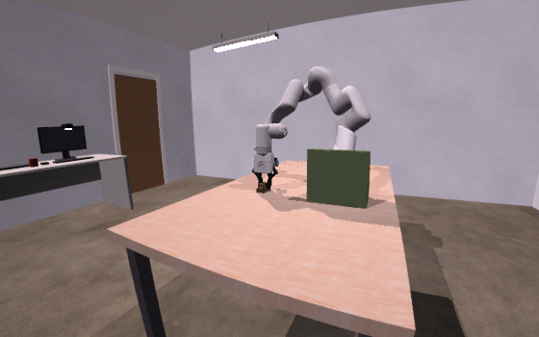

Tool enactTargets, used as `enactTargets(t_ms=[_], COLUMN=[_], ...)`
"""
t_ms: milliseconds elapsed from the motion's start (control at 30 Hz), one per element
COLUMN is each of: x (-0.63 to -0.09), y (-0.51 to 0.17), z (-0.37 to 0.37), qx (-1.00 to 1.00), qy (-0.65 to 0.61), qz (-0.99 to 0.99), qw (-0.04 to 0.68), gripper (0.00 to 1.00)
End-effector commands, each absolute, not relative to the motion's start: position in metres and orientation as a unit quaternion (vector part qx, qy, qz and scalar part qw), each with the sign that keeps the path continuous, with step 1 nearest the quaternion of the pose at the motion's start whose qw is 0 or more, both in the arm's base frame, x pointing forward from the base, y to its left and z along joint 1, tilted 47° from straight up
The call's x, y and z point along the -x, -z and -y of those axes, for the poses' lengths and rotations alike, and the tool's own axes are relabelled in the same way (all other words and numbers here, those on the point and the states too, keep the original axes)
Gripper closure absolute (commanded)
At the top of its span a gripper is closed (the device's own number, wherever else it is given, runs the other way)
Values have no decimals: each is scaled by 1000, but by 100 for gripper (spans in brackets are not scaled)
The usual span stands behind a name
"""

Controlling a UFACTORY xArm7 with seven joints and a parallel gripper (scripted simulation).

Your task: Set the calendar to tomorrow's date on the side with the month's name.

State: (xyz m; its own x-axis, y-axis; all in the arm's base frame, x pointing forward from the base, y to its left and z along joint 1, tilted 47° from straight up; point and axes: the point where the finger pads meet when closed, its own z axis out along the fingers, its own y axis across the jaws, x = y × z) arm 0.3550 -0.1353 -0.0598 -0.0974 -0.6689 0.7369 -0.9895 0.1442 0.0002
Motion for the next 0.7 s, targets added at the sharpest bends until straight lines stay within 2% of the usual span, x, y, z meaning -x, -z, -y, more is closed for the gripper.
enactTargets(t_ms=[0, 467, 500, 667], x=[-356, -356, -356, -356], y=[60, 60, 60, 60], z=[134, 134, 134, 134], qx=[-600, -600, -600, -600], qy=[-264, -264, -264, -264], qz=[692, 692, 692, 692], qw=[303, 303, 303, 303], gripper=[53, 53, 73, 73])
